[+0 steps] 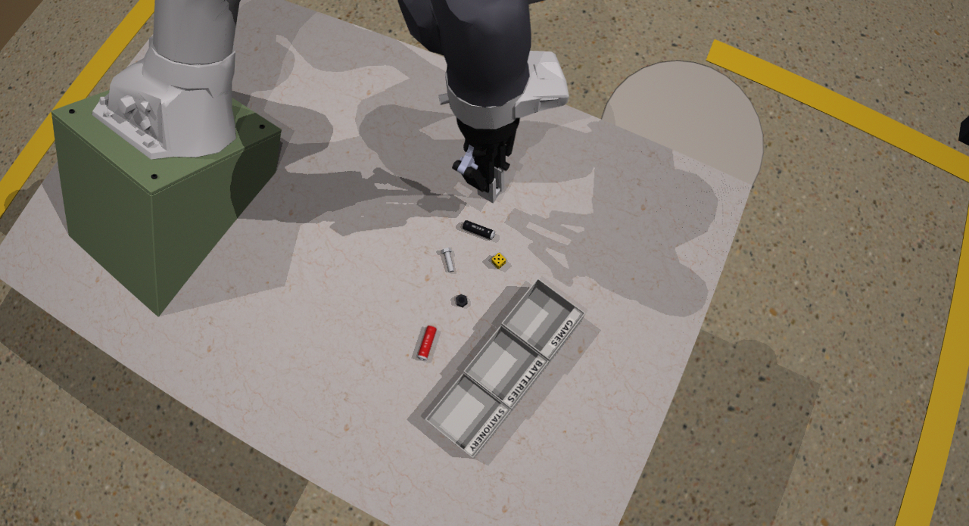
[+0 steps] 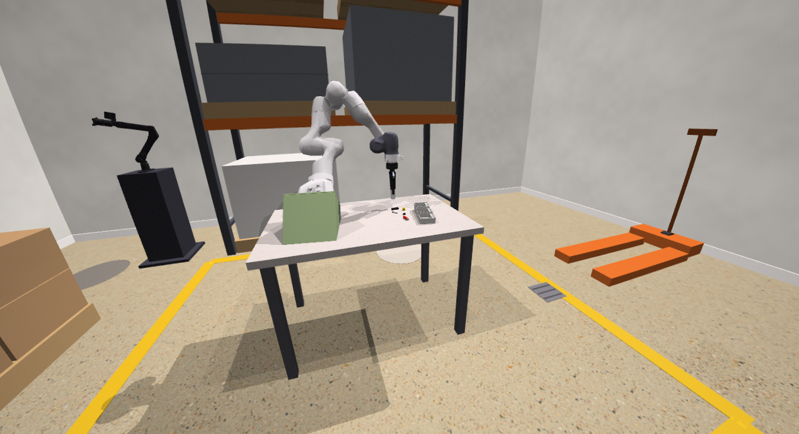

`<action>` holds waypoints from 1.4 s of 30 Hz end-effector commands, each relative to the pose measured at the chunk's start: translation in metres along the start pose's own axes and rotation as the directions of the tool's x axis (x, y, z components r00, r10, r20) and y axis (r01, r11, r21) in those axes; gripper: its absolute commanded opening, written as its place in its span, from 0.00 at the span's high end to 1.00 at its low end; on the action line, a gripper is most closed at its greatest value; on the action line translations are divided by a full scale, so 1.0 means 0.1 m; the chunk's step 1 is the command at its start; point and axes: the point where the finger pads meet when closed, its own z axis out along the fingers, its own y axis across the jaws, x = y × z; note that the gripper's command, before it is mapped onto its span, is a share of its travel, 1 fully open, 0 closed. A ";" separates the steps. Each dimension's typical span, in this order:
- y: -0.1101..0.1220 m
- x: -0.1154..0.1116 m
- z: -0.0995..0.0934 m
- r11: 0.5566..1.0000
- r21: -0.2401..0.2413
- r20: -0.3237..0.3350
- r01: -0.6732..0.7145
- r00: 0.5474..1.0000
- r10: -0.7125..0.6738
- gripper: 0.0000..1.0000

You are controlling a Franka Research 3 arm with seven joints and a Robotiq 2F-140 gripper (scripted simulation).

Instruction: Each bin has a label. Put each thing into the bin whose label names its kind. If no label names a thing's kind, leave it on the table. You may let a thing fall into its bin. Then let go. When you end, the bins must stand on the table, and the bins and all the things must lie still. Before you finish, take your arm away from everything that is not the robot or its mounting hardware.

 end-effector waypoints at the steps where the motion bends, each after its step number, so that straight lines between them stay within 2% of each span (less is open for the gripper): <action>1: -0.01 -0.02 0.00 1.000 0.002 0.004 0.006 1.000 -0.006 0.94; 14: -0.01 -0.02 0.00 1.000 0.002 0.004 0.006 1.000 -0.006 0.94; 16: 0.00 0.00 -0.06 1.000 0.002 0.004 0.006 1.000 -0.006 0.94; 23: 0.00 0.00 -0.06 1.000 0.002 0.004 0.006 1.000 -0.006 0.94; 37: 0.75 0.37 -0.06 1.000 0.002 0.004 0.006 1.000 -0.006 0.94; 39: 0.75 0.37 -0.06 1.000 0.002 0.004 0.006 1.000 -0.006 0.94; 42: 0.92 0.45 -0.06 1.000 0.002 0.004 0.006 1.000 -0.006 0.94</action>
